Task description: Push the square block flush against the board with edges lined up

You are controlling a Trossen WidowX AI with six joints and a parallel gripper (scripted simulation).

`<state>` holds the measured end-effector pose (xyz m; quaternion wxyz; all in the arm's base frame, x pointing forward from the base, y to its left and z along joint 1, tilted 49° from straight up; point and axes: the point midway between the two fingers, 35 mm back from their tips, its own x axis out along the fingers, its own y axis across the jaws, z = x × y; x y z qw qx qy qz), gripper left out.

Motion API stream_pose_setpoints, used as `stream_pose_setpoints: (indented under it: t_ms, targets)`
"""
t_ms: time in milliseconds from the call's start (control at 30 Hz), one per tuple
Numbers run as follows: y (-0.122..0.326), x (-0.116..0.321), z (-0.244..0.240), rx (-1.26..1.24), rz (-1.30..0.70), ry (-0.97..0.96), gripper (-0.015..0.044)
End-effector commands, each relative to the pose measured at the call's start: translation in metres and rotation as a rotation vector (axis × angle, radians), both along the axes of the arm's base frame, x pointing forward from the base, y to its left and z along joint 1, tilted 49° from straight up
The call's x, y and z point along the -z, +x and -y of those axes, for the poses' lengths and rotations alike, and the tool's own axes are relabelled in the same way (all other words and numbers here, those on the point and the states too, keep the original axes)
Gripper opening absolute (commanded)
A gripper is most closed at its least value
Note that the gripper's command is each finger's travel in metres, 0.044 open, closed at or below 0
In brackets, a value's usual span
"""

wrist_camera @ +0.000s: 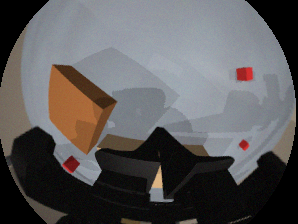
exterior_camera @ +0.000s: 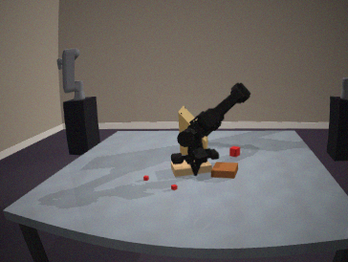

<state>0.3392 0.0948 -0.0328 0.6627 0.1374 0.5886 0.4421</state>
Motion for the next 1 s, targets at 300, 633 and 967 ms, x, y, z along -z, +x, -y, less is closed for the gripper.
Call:
stream_pose_setpoints:
  t_ms: [300,633,967]
  targets:
    - [-0.012,0.004,0.007,0.013,0.001,0.003,0.0]
    - [-0.025,0.008,0.012,0.013,0.0,0.002,0.0]
    - [-0.039,0.012,0.017,0.013,-0.001,0.002,0.0]
